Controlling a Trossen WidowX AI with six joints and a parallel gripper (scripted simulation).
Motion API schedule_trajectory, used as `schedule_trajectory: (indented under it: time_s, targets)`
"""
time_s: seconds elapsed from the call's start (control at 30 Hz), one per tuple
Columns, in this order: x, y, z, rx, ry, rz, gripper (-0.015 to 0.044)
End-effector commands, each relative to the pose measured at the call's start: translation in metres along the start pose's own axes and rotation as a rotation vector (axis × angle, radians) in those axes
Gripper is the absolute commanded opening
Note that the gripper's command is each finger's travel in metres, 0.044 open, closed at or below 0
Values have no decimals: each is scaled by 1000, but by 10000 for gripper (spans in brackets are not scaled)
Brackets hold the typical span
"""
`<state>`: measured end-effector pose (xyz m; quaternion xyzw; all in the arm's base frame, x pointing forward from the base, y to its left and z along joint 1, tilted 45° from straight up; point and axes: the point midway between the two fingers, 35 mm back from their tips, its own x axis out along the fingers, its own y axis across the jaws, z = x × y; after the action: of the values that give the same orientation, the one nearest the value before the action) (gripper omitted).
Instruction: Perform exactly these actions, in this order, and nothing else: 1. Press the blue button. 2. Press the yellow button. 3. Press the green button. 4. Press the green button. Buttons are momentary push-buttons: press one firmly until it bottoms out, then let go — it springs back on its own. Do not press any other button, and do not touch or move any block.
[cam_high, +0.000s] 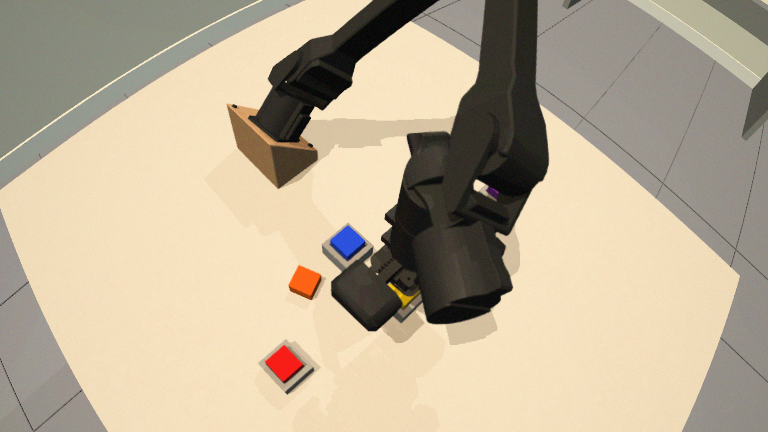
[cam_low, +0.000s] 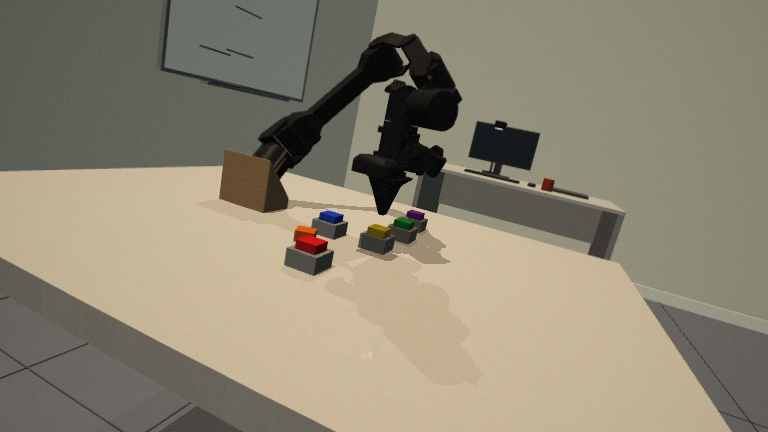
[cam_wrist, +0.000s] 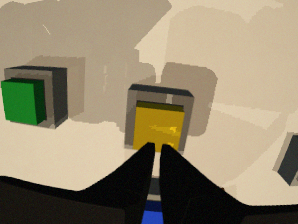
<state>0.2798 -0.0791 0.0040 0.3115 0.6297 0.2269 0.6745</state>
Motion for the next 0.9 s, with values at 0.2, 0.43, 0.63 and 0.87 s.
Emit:
schedule_trajectory:
  time_s: [0.2, 0.43, 0.63, 0.87]
  targets:
    - [-64, 0, 0, -8, -3, -7, 20]
    - [-64, 75, 10, -7, -4, -8, 20]
    - [-63, 107, 8, -8, -3, -2, 20]
    - [-19, 107, 10, -8, -4, -2, 20]
